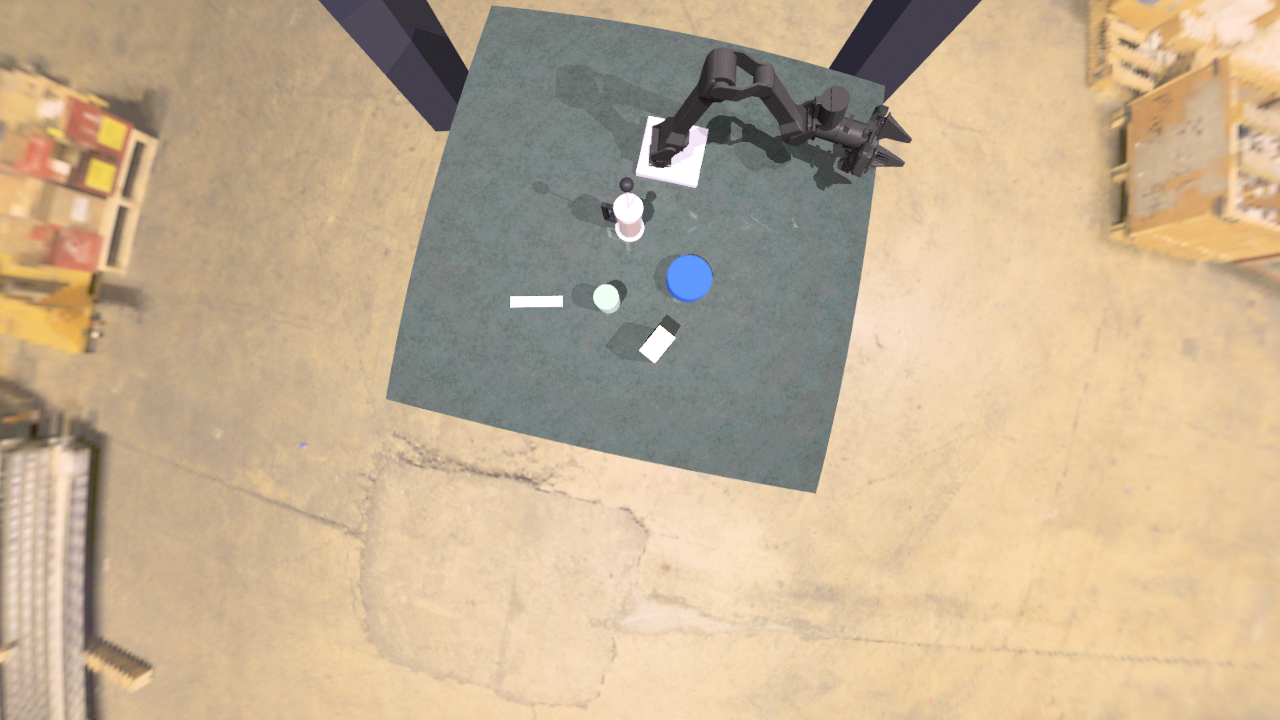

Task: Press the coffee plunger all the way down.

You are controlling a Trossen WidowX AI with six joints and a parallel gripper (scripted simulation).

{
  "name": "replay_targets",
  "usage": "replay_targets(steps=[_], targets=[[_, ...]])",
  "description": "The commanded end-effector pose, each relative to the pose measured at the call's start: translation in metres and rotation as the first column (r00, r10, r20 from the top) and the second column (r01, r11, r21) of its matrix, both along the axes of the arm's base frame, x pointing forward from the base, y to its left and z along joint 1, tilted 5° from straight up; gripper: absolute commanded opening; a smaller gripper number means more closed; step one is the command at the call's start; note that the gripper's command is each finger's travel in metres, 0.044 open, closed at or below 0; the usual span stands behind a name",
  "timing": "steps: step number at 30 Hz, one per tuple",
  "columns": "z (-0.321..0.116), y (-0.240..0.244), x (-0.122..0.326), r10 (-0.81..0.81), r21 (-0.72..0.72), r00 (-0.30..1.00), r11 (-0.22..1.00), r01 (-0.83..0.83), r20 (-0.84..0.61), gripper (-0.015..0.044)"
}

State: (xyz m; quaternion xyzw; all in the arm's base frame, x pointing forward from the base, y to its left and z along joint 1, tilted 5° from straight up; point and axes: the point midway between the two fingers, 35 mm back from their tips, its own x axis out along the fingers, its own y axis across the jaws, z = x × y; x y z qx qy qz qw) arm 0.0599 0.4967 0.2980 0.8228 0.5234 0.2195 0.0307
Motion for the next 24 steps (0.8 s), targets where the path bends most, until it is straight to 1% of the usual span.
replay_targets(steps=[1, 2, 4, 6, 11, 12, 15, 17, 20, 24], targets=[[0.0, 0.0, 0.003, -0.007, -0.006, 1.0, 1.0, 0.007, 0.008, 0.0426], [0.001, -0.001, 0.009, -0.02, -0.017, 1.0, 1.0, 0.02, 0.024, 0.044], [0.006, -0.005, 0.02, -0.056, -0.04, 0.996, 0.997, 0.059, 0.066, 0.044], [0.01, -0.01, 0.043, -0.104, -0.08, 0.986, 0.99, 0.114, 0.127, 0.044], [0.029, -0.041, 0.119, -0.233, -0.194, 0.9, 0.928, 0.319, 0.367, 0.044], [0.03, -0.048, 0.124, -0.225, -0.216, 0.877, 0.916, 0.339, 0.424, 0.044], [0.038, -0.077, 0.17, -0.26, -0.278, 0.796, 0.841, 0.465, 0.546, 0.044], [0.041, -0.097, 0.192, -0.246, -0.323, 0.752, 0.79, 0.521, 0.612, 0.044], [0.048, -0.135, 0.231, -0.23, -0.368, 0.664, 0.683, 0.631, 0.711, 0.044], [0.056, -0.196, 0.272, -0.165, -0.413, 0.562, 0.52, 0.748, 0.811, 0.044]])
